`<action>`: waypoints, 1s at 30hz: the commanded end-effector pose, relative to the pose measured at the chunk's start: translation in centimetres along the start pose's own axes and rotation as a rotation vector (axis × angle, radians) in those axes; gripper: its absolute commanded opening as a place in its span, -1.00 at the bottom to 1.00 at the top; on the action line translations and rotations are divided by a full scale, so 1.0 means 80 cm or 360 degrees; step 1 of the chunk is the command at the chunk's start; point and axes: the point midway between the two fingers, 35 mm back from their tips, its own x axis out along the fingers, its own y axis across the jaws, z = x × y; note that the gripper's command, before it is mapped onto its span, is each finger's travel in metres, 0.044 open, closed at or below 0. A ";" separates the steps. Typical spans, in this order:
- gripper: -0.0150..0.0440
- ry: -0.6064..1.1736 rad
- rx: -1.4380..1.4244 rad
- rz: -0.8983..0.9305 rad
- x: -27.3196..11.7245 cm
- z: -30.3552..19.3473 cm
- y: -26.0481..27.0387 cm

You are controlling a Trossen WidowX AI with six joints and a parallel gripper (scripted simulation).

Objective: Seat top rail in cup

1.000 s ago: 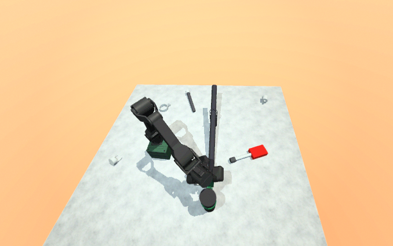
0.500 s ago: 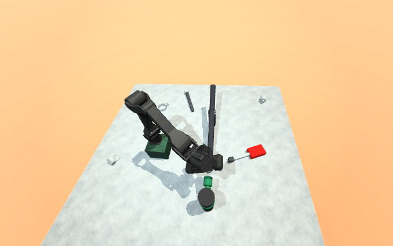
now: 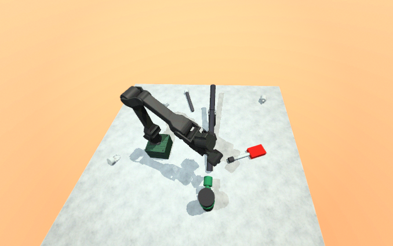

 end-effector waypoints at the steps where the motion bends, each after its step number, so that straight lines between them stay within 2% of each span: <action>1: 1.00 0.0024 0.0948 -0.0059 -0.046 0.047 0.023; 4: 1.00 0.0020 0.1328 -0.0082 -0.063 0.062 0.035; 9: 1.00 0.0009 0.1639 -0.0101 -0.077 0.073 0.045; 24: 1.00 0.0009 0.1639 -0.0101 -0.077 0.073 0.045; 27: 1.00 0.0052 0.1483 -0.0068 -0.072 0.074 0.048; 30: 1.00 0.0139 0.1117 0.0021 -0.058 0.077 0.056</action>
